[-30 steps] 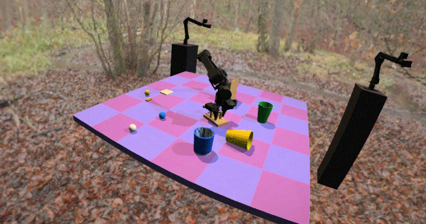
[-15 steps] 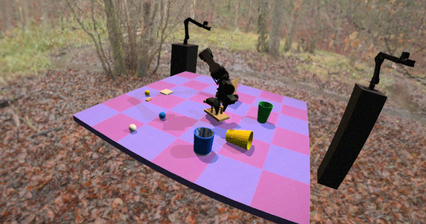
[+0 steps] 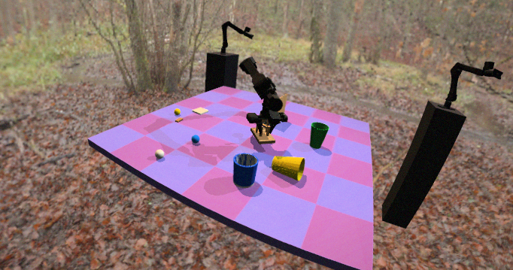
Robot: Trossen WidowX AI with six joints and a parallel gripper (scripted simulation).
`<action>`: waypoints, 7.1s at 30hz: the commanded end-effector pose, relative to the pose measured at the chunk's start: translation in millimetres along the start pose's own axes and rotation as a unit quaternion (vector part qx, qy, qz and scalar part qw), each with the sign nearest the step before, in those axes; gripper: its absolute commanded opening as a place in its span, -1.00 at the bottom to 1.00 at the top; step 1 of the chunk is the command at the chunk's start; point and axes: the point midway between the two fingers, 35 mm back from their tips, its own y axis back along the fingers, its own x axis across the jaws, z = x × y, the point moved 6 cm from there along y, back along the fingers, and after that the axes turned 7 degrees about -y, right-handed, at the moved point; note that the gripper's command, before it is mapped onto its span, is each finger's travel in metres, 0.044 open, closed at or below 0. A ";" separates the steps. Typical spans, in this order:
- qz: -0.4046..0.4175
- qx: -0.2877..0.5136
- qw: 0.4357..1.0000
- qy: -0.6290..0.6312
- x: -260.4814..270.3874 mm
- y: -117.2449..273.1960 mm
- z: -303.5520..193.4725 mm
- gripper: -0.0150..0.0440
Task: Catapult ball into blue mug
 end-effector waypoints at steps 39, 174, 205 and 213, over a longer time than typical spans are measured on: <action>-0.002 -0.007 0.964 -0.266 -23.8 -25.0 4.1 -0.49; 0.000 -0.006 0.963 -0.269 -24.1 -6.7 2.5 -0.49; 0.002 -0.001 0.963 -0.271 -25.0 -42.2 2.1 -0.22; 0.002 -0.001 0.963 -0.271 -25.0 -42.2 2.1 0.49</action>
